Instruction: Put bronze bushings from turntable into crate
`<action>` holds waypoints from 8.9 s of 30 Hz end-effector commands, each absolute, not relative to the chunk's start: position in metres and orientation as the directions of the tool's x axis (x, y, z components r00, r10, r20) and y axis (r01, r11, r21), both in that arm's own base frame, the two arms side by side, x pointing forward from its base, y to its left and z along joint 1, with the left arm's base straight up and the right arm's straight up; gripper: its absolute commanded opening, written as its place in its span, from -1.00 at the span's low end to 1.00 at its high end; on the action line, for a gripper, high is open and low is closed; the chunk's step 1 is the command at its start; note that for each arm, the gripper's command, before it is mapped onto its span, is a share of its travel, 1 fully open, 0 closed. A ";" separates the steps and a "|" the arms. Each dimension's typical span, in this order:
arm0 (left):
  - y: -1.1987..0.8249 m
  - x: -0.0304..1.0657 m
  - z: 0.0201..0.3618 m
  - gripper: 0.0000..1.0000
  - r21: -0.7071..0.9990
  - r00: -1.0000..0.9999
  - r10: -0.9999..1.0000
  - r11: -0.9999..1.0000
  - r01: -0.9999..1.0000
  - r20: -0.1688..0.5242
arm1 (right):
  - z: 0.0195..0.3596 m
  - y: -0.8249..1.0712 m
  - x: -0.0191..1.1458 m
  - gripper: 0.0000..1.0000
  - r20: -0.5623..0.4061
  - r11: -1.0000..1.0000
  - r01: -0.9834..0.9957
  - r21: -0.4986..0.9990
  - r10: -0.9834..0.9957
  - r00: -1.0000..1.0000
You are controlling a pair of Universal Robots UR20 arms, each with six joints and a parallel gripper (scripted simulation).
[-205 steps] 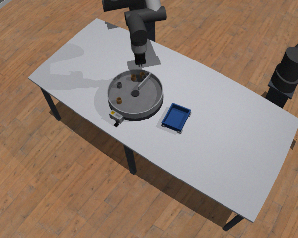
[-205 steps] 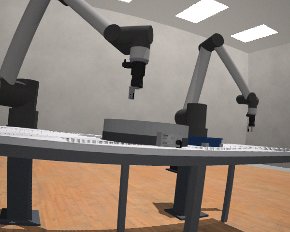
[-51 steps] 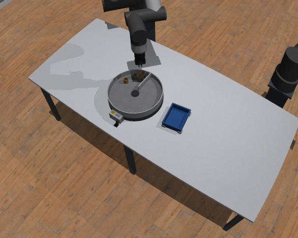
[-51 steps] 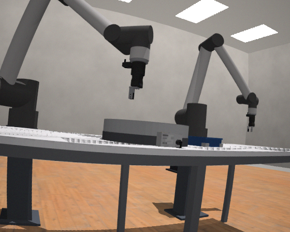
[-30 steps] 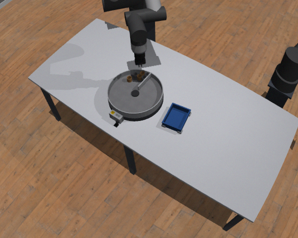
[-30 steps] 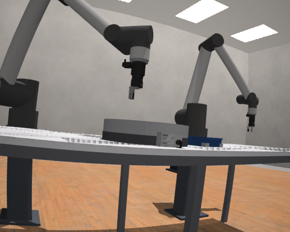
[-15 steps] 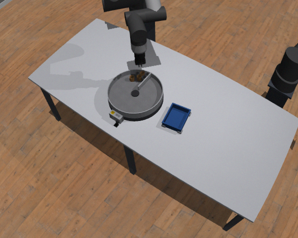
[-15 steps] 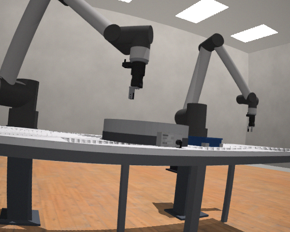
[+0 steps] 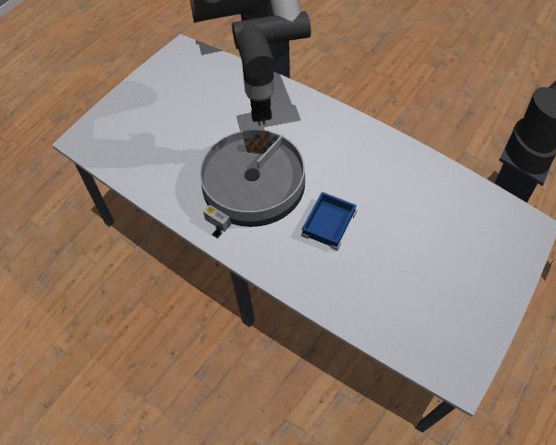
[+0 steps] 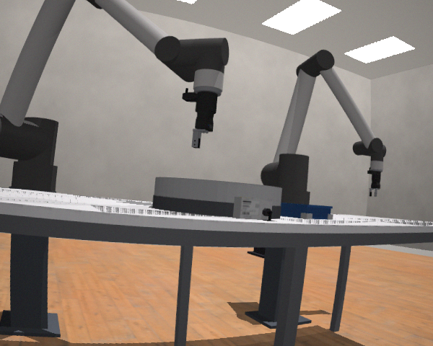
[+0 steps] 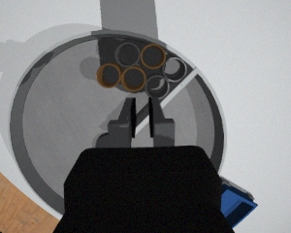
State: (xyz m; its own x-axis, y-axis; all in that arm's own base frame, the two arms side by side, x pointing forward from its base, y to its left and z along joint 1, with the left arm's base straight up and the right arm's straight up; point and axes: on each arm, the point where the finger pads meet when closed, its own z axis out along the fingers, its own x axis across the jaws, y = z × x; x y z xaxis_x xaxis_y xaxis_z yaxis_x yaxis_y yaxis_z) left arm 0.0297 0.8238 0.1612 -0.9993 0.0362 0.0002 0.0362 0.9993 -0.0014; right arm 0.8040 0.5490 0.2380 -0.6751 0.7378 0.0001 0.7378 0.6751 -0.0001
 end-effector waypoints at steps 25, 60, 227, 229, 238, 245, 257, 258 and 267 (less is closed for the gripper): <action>0.824 0.030 0.162 1.00 0.000 -0.999 0.036 0.999 0.036 0.000 | 0.239 0.549 0.804 -0.28 0.000 0.675 0.738 0.001 0.738 -0.675; 0.824 0.030 0.162 1.00 0.000 -0.999 0.036 0.999 0.036 0.000 | 0.239 0.549 0.804 -0.28 0.000 0.675 0.738 0.001 0.738 -0.675; 0.824 0.030 0.162 1.00 0.000 -0.999 0.036 0.999 0.036 0.000 | 0.146 0.483 0.824 -0.28 0.000 0.675 0.738 0.001 0.738 -0.675; 0.824 0.030 0.162 1.00 0.000 -0.999 0.036 0.999 0.036 0.000 | 0.146 0.483 0.824 -0.28 0.000 0.675 0.738 0.001 0.738 -0.675; 0.824 0.030 0.162 1.00 0.000 -0.999 0.036 0.999 0.036 0.000 | 0.131 0.483 0.824 -0.28 0.000 0.675 0.738 0.001 0.738 -0.675; 0.824 0.030 0.162 1.00 0.000 -0.999 0.036 0.999 0.036 0.000 | 0.122 0.483 0.824 -0.28 0.000 0.675 0.738 0.001 0.738 -0.675; 0.824 0.030 0.162 1.00 0.000 -0.999 0.036 0.999 0.036 0.000 | 0.122 0.483 0.824 -0.28 0.000 0.675 0.738 0.001 0.738 -0.675; 0.824 0.030 0.162 1.00 0.000 -0.999 0.036 0.999 0.036 0.000 | 0.122 0.483 0.824 -0.28 0.000 0.675 0.738 0.001 0.738 -0.675; 0.824 0.030 0.162 1.00 0.000 -0.999 0.036 0.999 0.036 0.000 | 0.122 0.483 0.824 -0.28 0.000 0.675 0.738 0.001 0.738 -0.675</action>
